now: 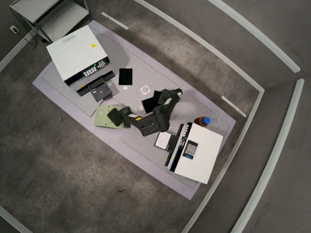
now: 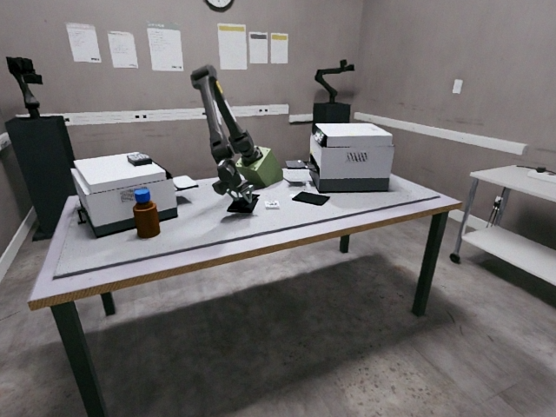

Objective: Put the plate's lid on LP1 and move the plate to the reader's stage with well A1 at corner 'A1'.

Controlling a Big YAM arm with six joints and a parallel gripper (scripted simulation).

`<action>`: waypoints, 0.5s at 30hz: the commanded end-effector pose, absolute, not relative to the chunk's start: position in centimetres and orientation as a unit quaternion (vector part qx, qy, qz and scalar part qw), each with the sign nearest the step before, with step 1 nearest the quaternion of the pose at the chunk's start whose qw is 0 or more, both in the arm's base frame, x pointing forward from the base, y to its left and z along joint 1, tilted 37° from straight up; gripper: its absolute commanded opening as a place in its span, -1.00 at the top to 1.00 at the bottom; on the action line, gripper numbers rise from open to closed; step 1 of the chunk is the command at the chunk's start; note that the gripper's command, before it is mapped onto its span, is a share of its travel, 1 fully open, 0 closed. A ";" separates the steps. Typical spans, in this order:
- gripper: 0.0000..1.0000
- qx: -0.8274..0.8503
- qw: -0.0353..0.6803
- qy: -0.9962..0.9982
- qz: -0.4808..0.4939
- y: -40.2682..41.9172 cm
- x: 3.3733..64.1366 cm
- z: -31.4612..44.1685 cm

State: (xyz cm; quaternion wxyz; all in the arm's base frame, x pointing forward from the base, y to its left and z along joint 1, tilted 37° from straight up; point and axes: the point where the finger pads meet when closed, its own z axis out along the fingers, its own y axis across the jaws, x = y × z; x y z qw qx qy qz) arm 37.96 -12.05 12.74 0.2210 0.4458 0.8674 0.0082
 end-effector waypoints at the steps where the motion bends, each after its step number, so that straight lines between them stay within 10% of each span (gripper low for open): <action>1: -0.71 0.430 0.222 0.875 0.007 -11.7 38.9 13.3; 15: -0.71 0.358 0.204 0.911 -0.020 -8.3 40.3 12.1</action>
